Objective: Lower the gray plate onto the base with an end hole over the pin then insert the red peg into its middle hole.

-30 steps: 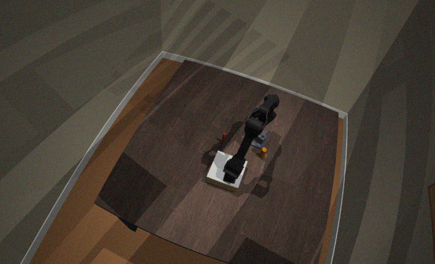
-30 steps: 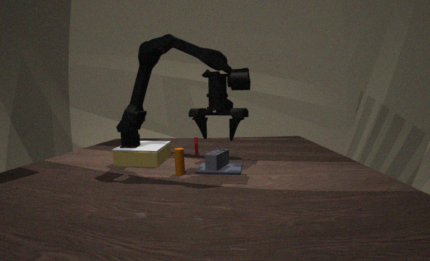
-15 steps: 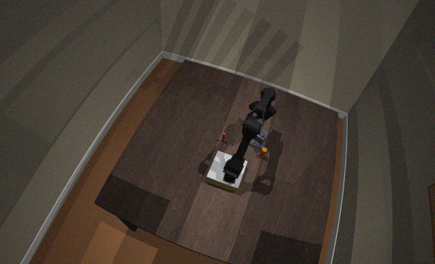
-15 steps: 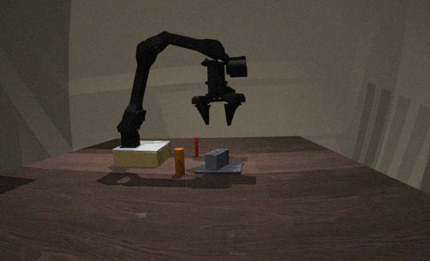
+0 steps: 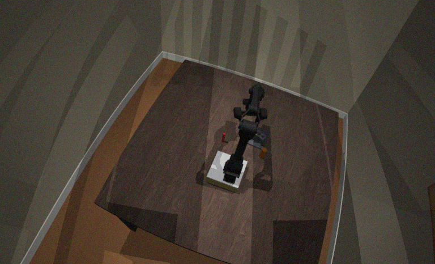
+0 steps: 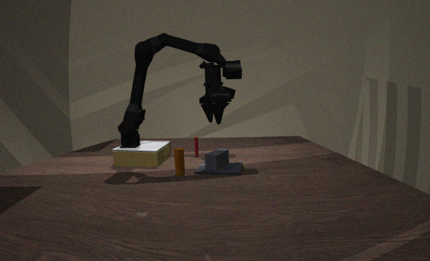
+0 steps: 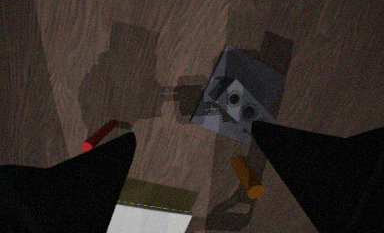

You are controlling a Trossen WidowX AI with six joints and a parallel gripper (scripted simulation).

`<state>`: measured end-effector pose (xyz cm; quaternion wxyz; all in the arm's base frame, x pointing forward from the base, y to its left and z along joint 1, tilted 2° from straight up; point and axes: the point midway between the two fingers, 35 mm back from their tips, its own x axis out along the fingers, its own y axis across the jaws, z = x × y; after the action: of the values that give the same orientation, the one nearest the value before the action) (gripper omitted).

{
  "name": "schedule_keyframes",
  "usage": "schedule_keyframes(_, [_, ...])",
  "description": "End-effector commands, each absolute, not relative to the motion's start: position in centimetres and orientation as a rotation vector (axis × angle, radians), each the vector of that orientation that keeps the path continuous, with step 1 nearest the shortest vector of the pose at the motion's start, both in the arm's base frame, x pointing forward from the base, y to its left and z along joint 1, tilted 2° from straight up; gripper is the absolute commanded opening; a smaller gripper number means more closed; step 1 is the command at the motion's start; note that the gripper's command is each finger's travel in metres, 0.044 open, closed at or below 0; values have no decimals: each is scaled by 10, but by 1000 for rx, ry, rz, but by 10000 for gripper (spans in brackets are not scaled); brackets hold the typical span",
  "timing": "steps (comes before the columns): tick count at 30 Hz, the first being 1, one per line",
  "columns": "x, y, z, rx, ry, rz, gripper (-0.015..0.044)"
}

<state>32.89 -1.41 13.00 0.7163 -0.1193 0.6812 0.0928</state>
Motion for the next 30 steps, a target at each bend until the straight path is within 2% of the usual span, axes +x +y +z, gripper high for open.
schedule_keyframes(1, [297, 48, 123, 247, 1508, -277, 440])
schedule_keyframes(23, [251, 102, 115, 906, 1326, -901, 440])
schedule_keyframes(30, [255, 100, 116, 918, 1320, -913, 440])
